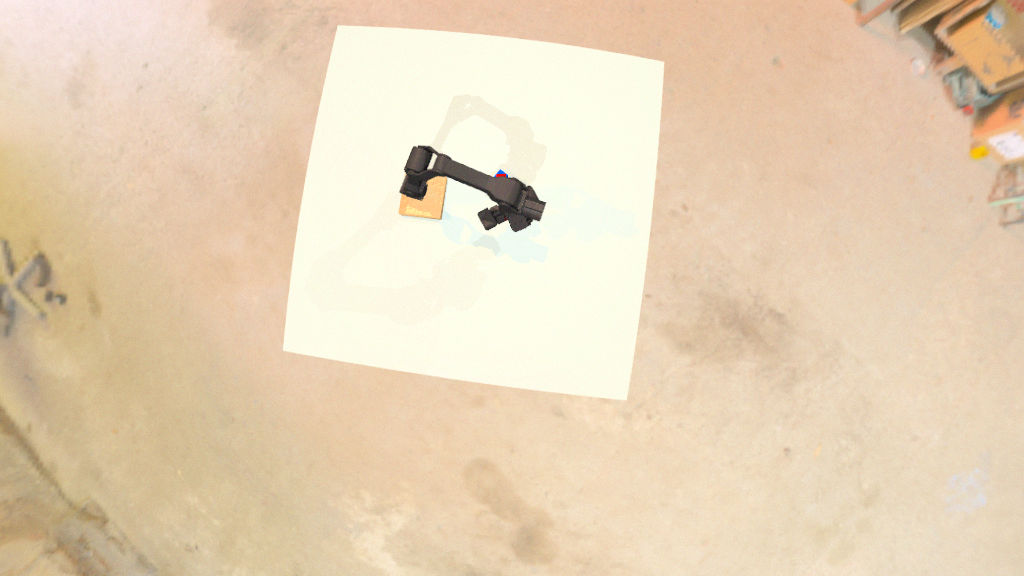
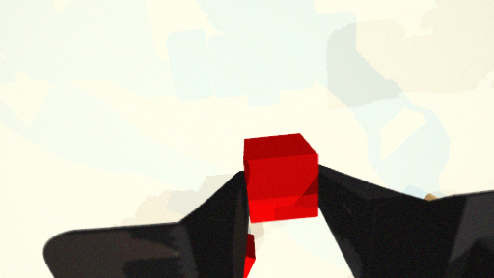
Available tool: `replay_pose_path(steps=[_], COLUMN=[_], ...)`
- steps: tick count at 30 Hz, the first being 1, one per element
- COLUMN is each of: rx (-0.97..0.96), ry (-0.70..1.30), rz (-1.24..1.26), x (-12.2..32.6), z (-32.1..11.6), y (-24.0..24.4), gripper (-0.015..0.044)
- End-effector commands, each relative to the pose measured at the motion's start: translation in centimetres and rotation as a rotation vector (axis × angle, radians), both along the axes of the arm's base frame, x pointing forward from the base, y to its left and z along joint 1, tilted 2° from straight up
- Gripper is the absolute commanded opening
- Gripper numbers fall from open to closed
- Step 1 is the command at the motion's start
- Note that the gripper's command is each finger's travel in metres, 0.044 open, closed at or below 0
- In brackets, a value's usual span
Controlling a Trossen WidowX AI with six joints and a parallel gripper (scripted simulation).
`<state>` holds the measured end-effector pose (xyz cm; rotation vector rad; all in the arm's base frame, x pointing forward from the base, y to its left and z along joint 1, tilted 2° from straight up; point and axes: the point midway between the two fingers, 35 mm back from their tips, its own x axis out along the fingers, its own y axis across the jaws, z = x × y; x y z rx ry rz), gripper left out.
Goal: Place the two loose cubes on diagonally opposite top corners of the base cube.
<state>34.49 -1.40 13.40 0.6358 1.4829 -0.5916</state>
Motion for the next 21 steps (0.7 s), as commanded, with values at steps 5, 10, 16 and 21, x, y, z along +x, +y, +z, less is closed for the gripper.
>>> replay_pose_path(steps=[5,10,16,21], rx=[-0.002,-0.002,0.0,0.002], ry=[-0.001,0.0,0.0,0.0], rz=[-0.04,-0.066,-0.098,-0.129], x=[-0.5,-0.9,-1.5,-1.9], z=[0.0,0.0,-0.1,-0.1], y=[2.0,3.3,4.9,6.1], gripper=[0.0105,0.0105,0.0105,0.0105])
